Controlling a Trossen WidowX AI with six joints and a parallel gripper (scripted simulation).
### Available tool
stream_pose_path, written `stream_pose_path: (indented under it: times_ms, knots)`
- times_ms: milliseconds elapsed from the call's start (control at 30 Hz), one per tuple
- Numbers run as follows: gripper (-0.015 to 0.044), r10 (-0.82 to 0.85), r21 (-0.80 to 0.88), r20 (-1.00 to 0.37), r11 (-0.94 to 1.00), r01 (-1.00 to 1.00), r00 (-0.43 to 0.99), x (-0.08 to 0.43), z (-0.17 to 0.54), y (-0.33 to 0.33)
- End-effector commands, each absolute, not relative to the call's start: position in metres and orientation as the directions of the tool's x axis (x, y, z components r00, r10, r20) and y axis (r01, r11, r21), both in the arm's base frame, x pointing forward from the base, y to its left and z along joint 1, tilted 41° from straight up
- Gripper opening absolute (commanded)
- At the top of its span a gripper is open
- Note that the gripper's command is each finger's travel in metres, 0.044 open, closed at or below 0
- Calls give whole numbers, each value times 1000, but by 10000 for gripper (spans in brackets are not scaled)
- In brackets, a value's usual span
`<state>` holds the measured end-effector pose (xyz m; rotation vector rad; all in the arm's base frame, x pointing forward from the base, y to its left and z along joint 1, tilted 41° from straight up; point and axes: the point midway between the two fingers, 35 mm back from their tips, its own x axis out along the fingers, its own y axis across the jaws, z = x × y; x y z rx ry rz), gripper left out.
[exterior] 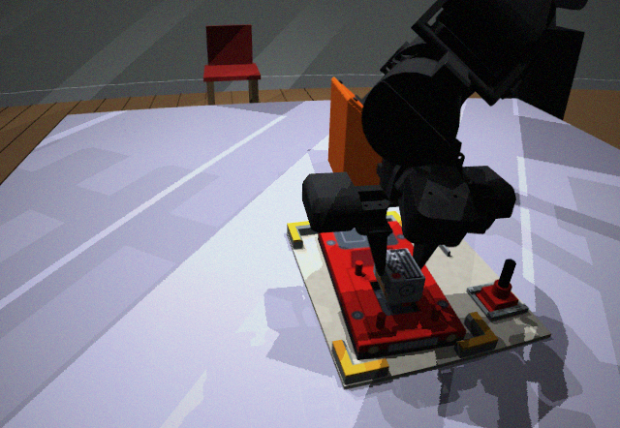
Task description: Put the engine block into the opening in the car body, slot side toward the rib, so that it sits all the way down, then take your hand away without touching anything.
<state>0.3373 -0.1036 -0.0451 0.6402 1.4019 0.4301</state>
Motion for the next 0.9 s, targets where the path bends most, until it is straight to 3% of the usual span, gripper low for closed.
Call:
stream_pose_path:
  times_ms: [0, 867]
  knots:
    - [159, 631, 644, -764, 759, 97, 136, 337, -46, -103]
    - [159, 631, 644, -764, 759, 97, 136, 337, -49, -100]
